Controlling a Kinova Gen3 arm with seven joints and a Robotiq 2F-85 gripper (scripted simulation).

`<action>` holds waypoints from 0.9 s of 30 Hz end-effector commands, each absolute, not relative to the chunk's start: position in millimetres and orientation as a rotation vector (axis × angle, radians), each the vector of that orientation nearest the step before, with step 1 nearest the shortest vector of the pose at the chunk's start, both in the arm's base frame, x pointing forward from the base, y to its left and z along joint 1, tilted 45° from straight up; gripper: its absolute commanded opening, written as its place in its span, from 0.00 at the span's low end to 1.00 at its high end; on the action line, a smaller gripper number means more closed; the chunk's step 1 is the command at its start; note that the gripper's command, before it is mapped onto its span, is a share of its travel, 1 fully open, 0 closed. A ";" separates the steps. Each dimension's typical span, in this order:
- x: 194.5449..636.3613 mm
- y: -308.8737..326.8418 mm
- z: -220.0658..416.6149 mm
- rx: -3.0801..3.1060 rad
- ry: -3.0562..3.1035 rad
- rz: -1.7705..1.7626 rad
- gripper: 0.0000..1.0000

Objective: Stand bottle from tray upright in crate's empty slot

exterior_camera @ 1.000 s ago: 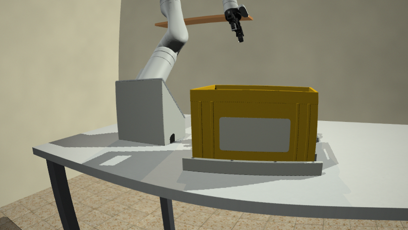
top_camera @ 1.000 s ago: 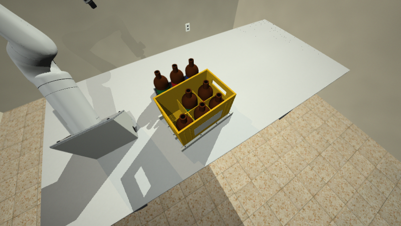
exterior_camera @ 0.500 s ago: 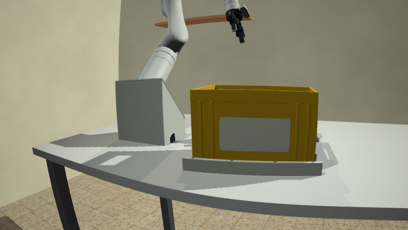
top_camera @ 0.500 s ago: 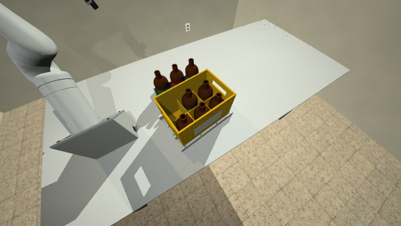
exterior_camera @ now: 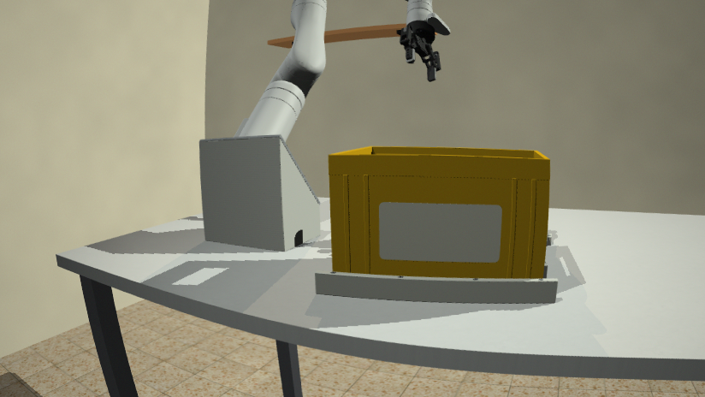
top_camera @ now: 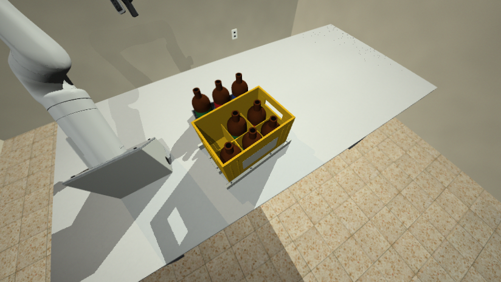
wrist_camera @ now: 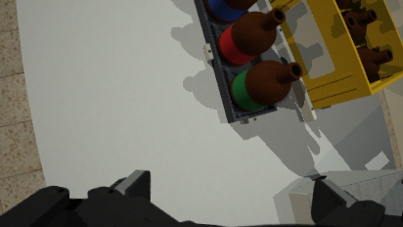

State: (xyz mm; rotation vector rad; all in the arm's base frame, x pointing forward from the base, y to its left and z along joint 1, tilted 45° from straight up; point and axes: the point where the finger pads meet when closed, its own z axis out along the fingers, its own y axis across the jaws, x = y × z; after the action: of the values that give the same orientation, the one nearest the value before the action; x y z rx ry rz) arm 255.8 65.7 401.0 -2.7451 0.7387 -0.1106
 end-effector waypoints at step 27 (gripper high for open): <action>271.7 66.3 383.3 -2.727 0.892 0.039 1.00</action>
State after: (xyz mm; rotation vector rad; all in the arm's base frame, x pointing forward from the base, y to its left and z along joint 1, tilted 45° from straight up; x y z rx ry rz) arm 272.6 66.4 383.5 -2.7280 0.8830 0.0234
